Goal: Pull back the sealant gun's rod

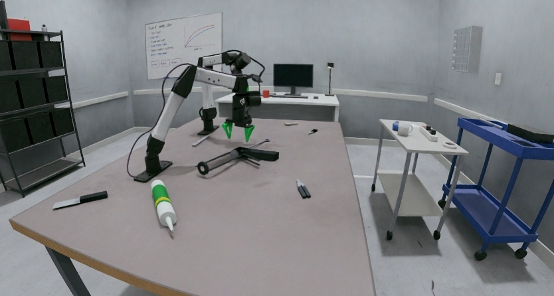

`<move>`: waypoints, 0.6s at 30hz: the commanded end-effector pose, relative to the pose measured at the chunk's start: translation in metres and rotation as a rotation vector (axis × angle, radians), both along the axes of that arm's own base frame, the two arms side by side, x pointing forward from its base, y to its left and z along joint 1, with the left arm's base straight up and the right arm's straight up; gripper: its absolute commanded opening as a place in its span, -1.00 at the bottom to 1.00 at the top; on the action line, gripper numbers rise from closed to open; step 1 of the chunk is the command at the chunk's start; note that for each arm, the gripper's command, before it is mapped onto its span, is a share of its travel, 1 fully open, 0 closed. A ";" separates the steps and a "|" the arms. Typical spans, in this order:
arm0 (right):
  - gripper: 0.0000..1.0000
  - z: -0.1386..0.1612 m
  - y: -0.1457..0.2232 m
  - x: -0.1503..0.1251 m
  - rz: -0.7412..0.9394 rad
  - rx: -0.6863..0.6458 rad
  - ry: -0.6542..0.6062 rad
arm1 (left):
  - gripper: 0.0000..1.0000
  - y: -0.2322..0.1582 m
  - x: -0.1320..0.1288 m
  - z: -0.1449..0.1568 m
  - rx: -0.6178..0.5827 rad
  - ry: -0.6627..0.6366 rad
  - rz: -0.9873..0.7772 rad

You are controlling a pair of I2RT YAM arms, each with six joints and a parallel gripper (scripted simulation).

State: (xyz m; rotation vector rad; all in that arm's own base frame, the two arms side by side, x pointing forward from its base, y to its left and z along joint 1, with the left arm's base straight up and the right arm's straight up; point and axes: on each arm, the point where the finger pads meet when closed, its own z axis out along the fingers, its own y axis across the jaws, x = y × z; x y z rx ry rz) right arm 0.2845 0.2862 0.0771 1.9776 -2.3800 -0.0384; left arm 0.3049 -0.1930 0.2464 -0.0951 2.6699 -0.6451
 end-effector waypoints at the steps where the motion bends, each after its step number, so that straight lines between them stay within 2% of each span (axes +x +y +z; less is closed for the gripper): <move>1: 1.00 0.014 0.003 -0.001 -0.238 0.017 -0.065 | 0.32 -0.002 -0.003 0.009 0.031 -0.160 -0.100; 12: 1.00 0.016 0.006 -0.007 -0.757 0.022 -0.060 | 0.32 -0.004 -0.065 0.043 0.073 -0.515 -0.359; 14: 1.00 0.016 0.006 -0.008 -0.849 0.022 -0.059 | 0.32 -0.003 -0.075 0.047 0.079 -0.570 -0.393; 16: 1.00 0.016 0.006 -0.008 -0.849 0.022 -0.059 | 0.32 -0.003 -0.075 0.047 0.079 -0.570 -0.393; 18: 1.00 0.016 0.007 -0.009 -0.979 0.023 -0.057 | 0.32 -0.002 -0.084 0.051 0.090 -0.641 -0.434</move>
